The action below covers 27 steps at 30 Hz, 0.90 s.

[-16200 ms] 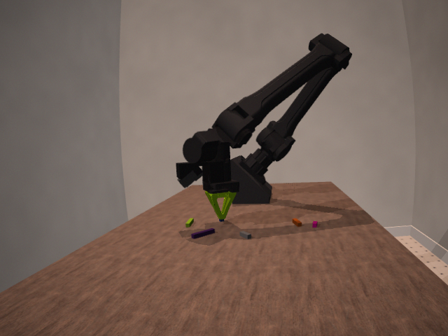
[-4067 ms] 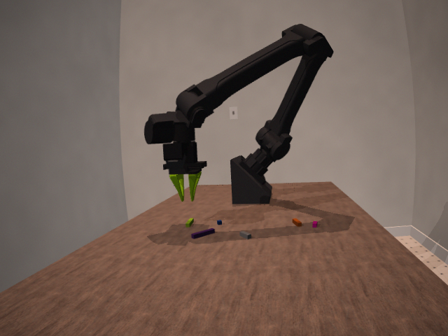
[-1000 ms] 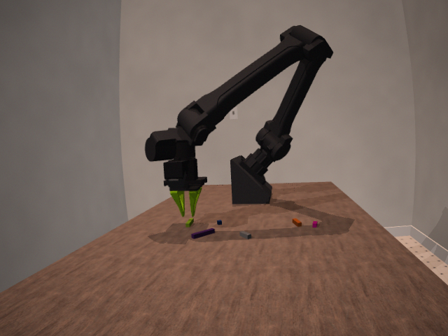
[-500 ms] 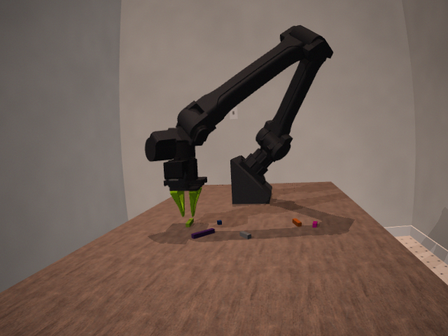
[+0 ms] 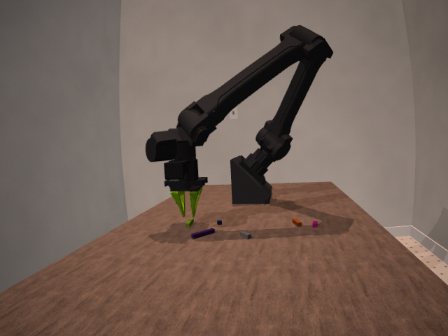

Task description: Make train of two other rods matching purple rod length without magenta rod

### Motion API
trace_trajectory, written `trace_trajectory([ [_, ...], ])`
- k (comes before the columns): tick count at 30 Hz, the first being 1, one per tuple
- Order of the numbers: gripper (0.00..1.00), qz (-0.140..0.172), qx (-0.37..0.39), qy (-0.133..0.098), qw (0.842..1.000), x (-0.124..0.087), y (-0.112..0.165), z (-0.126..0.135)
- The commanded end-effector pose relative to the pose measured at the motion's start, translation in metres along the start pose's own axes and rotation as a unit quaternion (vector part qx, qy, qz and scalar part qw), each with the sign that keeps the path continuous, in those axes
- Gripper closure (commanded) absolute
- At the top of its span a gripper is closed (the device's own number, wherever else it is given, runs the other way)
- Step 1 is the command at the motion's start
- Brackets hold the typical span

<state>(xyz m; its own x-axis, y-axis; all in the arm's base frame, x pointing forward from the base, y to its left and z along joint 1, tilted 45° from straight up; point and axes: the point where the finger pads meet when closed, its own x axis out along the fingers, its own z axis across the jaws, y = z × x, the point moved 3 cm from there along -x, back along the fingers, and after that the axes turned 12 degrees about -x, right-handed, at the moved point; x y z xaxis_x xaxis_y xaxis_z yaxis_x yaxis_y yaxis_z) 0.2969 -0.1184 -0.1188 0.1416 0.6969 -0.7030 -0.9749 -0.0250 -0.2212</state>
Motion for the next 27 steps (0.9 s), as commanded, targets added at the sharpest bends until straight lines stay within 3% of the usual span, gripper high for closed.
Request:
trace_trajectory([
  [1, 0.76, 0.003, -0.011, 0.001, 1.0, 0.0051, 0.0014, 0.0035],
  [27, 0.76, 0.0, -0.015, 0.004, 1.0, 0.0021, 0.0012, 0.0038],
])
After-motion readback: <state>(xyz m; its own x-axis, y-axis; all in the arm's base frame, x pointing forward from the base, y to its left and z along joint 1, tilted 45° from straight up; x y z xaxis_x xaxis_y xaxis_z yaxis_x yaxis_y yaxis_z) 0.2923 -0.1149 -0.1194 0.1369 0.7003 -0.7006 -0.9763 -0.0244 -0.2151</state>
